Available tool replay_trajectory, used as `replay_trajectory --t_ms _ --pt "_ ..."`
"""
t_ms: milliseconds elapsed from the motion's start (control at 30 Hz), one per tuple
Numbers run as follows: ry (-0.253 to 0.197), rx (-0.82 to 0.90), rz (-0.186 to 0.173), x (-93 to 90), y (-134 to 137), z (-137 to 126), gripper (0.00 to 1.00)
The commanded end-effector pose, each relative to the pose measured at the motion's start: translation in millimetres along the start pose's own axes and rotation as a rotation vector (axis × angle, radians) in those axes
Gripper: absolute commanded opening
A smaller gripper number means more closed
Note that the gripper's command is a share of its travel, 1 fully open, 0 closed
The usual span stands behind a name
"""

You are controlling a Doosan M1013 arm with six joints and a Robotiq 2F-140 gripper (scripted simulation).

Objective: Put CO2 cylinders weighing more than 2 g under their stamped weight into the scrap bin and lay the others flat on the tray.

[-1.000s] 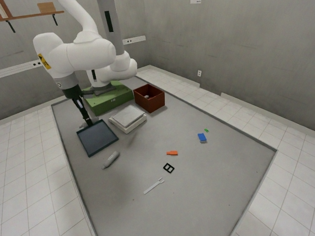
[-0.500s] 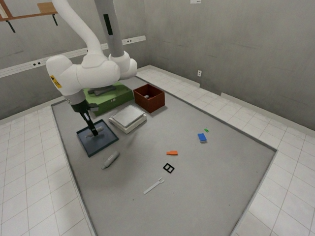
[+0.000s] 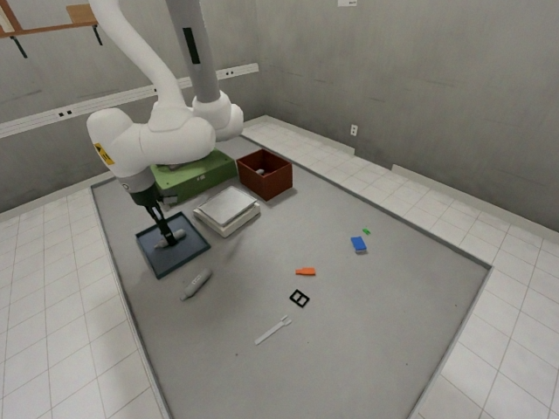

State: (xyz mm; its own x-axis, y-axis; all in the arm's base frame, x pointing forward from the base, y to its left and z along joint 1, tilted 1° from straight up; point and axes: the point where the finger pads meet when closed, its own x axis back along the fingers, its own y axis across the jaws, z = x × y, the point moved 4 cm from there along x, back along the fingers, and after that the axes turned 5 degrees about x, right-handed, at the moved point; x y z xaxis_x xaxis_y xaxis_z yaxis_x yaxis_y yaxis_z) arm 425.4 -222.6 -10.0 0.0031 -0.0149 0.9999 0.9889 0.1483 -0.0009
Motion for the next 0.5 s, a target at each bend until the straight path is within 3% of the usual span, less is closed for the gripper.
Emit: replay_trajectory --t_ms 0,233,267,467 --pt "0.0 0.0 -0.001 0.3 0.4 -0.3 0.1" --pt "0.0 0.0 -0.001 0.3 0.4 -0.3 0.1" --pt "0.0 0.0 -0.001 0.3 0.4 -0.3 0.39" --pt "0.0 0.0 -0.001 0.3 0.4 -0.3 0.39"
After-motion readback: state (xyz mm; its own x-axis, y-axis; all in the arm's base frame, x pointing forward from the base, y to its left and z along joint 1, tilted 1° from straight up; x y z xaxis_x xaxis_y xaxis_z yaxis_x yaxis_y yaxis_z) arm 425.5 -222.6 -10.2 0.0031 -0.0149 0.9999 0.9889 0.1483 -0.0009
